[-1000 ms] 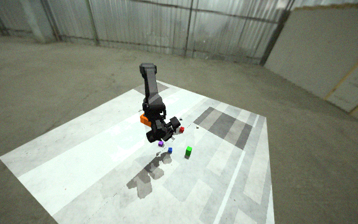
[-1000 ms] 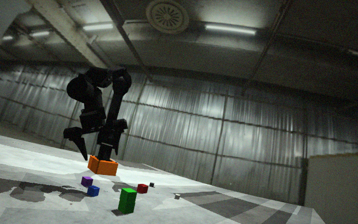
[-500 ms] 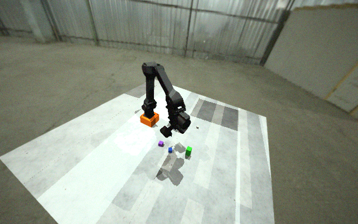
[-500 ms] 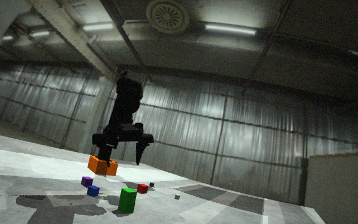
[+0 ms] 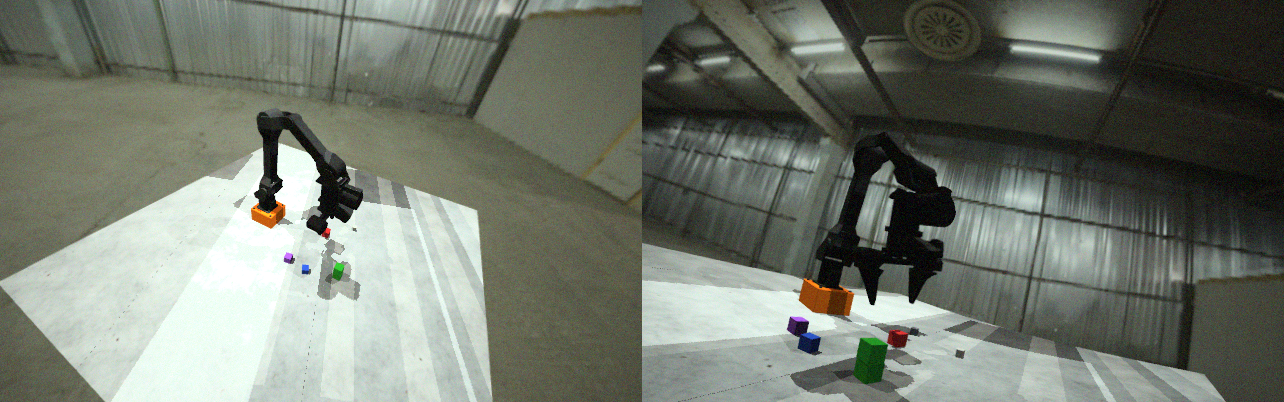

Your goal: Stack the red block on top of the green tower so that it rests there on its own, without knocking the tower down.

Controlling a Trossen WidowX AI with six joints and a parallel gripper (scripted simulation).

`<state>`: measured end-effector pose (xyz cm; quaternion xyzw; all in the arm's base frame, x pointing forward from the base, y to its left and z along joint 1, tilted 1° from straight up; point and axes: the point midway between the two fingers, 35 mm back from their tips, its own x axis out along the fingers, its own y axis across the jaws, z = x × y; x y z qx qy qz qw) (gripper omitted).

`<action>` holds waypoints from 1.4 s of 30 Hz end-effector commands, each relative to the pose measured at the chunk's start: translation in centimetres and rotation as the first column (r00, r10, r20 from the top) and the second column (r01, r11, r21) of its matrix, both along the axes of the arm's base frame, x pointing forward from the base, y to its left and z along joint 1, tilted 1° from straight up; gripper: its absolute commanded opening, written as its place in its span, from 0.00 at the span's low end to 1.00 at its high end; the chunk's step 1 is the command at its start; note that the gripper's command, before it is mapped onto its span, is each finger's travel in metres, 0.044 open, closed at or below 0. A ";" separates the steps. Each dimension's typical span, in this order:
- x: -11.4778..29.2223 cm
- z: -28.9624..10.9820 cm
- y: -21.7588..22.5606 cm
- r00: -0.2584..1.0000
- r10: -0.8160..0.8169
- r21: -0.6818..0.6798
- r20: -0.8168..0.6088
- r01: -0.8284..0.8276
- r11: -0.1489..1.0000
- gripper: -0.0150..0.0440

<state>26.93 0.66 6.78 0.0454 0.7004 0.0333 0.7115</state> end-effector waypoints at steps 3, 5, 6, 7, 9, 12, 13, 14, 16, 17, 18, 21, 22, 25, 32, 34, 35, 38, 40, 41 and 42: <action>-0.5 -0.1 2.4 0.996 0.094 -0.068 0.006 -0.094 0.993 1.00; -0.6 -0.1 3.2 0.991 0.130 -0.093 0.008 -0.129 0.987 1.00; -0.7 -0.1 3.7 0.989 0.148 -0.105 0.009 -0.146 0.984 1.00; -0.8 -0.1 4.0 0.987 0.162 -0.114 0.010 -0.160 0.981 1.00; -0.9 -0.1 4.3 0.985 0.173 -0.121 0.011 -0.171 0.978 1.00; -0.9 -0.2 4.3 0.985 0.173 -0.121 0.011 -0.171 0.978 1.00; -0.9 -0.5 4.3 0.985 0.173 -0.121 0.011 -0.171 0.978 1.00; -0.8 -0.9 4.3 0.985 0.173 -0.121 0.011 -0.171 0.978 1.00; -0.8 -2.0 4.3 0.985 0.173 -0.121 0.011 -0.171 0.978 1.00; -0.8 -2.6 4.3 0.985 0.173 -0.122 0.011 -0.171 0.978 1.00; -0.8 -3.3 4.3 0.985 0.173 -0.122 0.011 -0.171 0.978 1.00; -0.9 -4.3 4.4 0.985 0.173 -0.121 0.011 -0.171 0.978 1.00; -0.9 -4.3 4.4 0.985 0.173 -0.121 0.011 -0.171 0.978 1.00; -0.9 -4.4 4.4 0.985 0.173 -0.121 0.011 -0.171 0.978 1.00; -0.8 -5.2 4.4 0.985 0.173 -0.121 0.011 -0.171 0.978 1.00; -0.8 -5.5 4.4 0.985 0.173 -0.121 0.011 -0.171 0.978 1.00; -0.8 -5.7 4.4 0.985 0.173 -0.121 0.011 -0.171 0.978 1.00; -0.8 -6.2 4.4 0.985 0.173 -0.121 0.011 -0.171 0.978 1.00; -0.8 -6.5 4.4 0.985 0.173 -0.121 0.011 -0.171 0.978 1.00; -0.8 -6.7 4.4 0.985 0.173 -0.121 0.011 -0.171 0.978 1.00; -0.8 -6.9 4.4 0.985 0.173 -0.121 0.011 -0.171 0.978 1.00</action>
